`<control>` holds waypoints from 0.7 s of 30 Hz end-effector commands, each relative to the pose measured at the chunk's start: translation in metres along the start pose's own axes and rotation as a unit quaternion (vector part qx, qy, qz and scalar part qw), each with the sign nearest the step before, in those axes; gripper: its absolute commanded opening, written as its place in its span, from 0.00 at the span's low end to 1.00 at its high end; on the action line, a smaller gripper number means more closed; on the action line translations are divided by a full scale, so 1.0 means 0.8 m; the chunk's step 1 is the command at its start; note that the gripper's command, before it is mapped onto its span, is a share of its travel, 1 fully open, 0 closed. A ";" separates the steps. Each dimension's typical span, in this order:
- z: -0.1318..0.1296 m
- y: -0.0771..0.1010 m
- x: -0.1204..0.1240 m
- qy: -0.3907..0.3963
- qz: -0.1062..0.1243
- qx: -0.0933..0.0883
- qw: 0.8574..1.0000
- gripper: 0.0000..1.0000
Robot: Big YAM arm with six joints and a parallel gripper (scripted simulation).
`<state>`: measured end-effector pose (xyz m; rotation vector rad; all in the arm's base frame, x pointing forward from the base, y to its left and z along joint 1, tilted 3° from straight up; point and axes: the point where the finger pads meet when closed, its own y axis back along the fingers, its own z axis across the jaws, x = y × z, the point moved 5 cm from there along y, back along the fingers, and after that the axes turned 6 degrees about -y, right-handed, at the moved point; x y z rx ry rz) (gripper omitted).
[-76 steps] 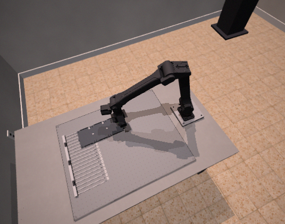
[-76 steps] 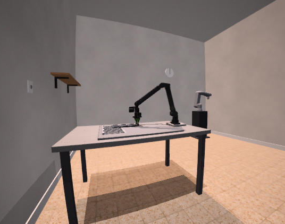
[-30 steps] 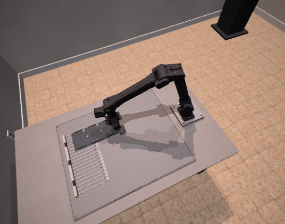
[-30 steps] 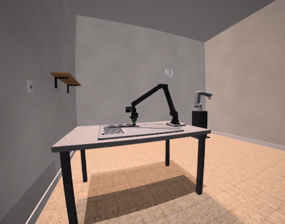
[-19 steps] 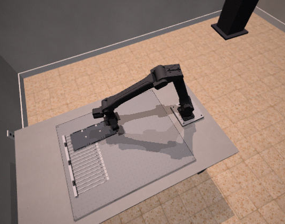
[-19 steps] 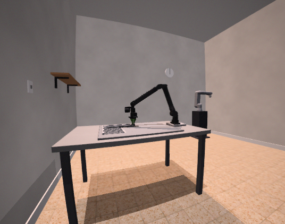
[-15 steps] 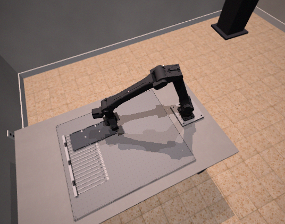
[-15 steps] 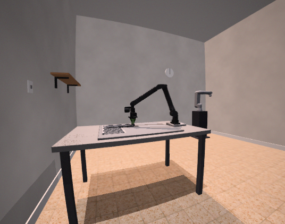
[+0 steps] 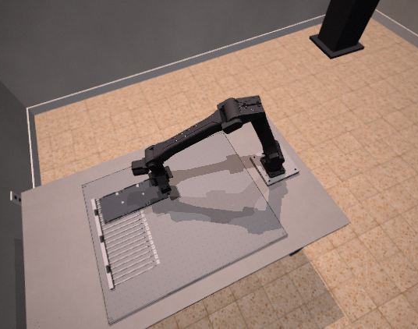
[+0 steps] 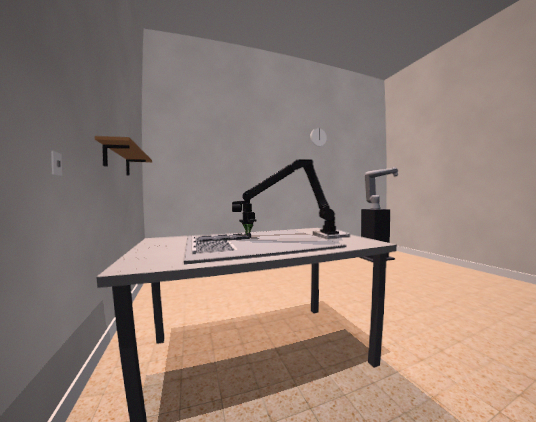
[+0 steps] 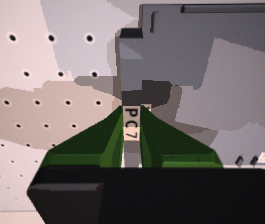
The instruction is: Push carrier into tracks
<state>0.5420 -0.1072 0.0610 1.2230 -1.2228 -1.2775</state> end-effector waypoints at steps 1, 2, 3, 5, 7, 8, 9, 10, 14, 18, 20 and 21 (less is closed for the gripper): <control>-0.036 0.017 -0.008 0.002 -0.001 0.026 1.000 0.00; -0.038 0.017 -0.008 0.002 -0.001 0.027 1.000 0.00; -0.038 0.017 -0.009 0.002 -0.001 0.024 1.000 0.00; -0.041 0.017 -0.009 0.002 -0.001 0.025 1.000 0.00; -0.044 0.017 -0.009 0.002 -0.001 0.026 1.000 0.00; -0.044 0.017 -0.010 0.002 -0.001 0.024 1.000 0.00; -0.045 0.017 -0.010 0.002 -0.001 0.024 1.000 0.00; -0.047 0.018 -0.010 0.002 -0.001 0.026 1.000 0.00; -0.051 0.018 -0.011 0.002 -0.001 0.025 1.000 0.00; -0.054 0.018 -0.011 0.002 -0.001 0.026 1.000 0.00; -0.059 0.018 -0.011 0.002 0.000 0.031 1.000 0.00; -0.059 0.018 -0.011 0.002 -0.001 0.028 1.000 0.00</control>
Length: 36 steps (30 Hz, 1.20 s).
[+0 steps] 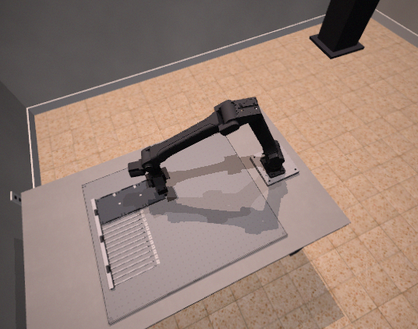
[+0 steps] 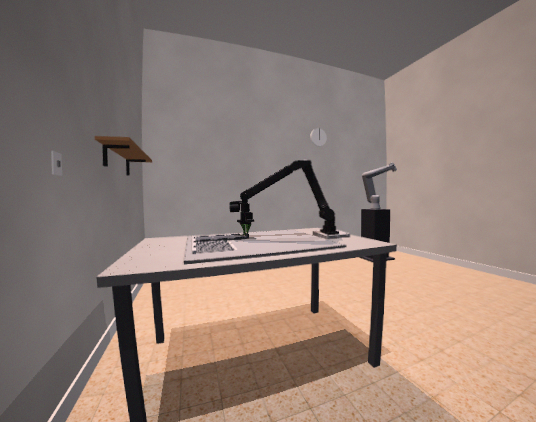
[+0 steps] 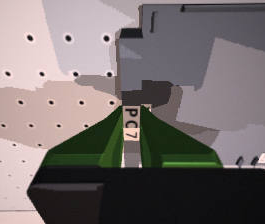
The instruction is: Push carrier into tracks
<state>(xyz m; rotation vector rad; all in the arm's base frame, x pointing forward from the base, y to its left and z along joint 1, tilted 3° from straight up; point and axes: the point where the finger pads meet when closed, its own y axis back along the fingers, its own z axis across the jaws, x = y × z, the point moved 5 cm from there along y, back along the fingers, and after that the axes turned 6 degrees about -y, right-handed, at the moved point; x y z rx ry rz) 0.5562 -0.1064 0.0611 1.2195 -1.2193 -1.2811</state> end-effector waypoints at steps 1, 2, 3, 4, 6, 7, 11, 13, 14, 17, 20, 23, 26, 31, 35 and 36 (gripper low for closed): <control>-0.042 0.018 -0.010 0.003 0.000 0.029 1.000 0.00; -0.044 0.018 -0.010 0.003 0.000 0.032 0.999 0.00; -0.047 0.018 -0.010 0.003 0.000 0.034 0.999 0.00; -0.047 0.018 -0.010 0.003 0.000 0.032 0.999 0.00; -0.048 0.018 -0.010 0.003 0.000 0.030 1.000 0.00; -0.052 0.019 -0.010 0.003 0.000 0.035 0.999 0.00; -0.057 0.019 -0.011 0.003 0.000 0.037 0.999 0.00; -0.059 0.019 -0.011 0.003 0.001 0.037 0.999 0.00; -0.059 0.019 -0.011 0.003 0.001 0.037 0.999 0.00; -0.063 0.019 -0.011 0.003 0.001 0.038 0.999 0.00; -0.066 0.019 -0.012 0.003 0.001 0.038 0.999 0.00; -0.070 0.019 -0.012 0.003 0.001 0.038 0.999 0.00; -0.071 0.019 -0.013 0.003 0.000 0.038 0.999 0.00; -0.071 0.019 -0.013 0.003 0.000 0.038 0.999 0.00; -0.071 0.019 -0.013 0.003 0.000 0.038 0.999 0.00; -0.071 0.019 -0.013 0.003 0.000 0.038 0.999 0.00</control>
